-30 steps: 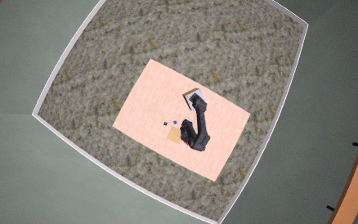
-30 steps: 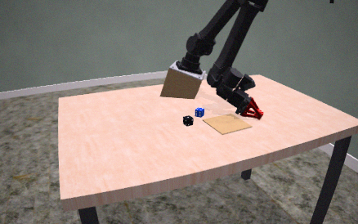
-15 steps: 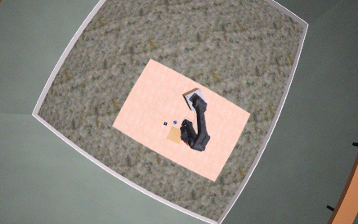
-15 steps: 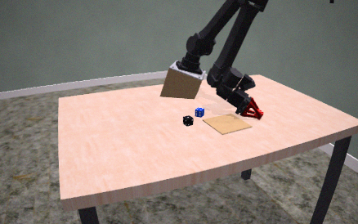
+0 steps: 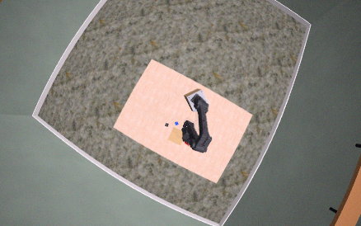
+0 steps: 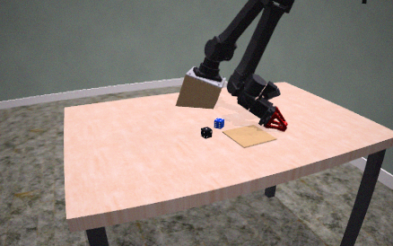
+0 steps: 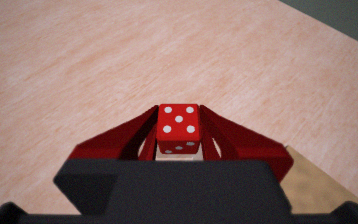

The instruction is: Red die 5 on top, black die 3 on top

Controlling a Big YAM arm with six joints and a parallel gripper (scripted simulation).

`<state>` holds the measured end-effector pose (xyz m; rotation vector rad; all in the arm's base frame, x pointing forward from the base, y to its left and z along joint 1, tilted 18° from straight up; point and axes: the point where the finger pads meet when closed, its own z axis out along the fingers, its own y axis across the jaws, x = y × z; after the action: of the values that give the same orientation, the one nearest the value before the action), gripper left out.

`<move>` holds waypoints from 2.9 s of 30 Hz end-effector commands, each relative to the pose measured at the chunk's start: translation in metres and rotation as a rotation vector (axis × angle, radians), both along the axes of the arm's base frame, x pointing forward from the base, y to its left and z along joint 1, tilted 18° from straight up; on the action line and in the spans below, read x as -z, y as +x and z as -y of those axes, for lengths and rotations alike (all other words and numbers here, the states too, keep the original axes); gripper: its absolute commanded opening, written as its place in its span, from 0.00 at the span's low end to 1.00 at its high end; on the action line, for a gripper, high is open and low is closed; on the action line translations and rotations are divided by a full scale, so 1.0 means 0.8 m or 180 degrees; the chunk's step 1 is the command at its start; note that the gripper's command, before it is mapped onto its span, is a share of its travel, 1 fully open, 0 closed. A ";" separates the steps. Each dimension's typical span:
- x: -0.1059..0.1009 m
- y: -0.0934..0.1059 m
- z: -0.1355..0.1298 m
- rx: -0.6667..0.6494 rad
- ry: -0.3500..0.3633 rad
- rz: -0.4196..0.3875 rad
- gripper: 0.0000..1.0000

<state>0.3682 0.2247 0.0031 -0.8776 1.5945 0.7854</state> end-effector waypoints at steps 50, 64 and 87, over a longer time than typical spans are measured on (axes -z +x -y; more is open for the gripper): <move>-0.006 0.001 -0.007 -0.0026 0.0039 0.0075 0.44; -0.022 -0.017 0.038 0.0029 0.0014 0.0154 0.44; -0.035 -0.032 0.063 0.0028 -0.0005 0.0061 0.44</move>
<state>0.3424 0.1808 0.0254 -0.8796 1.5792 0.7830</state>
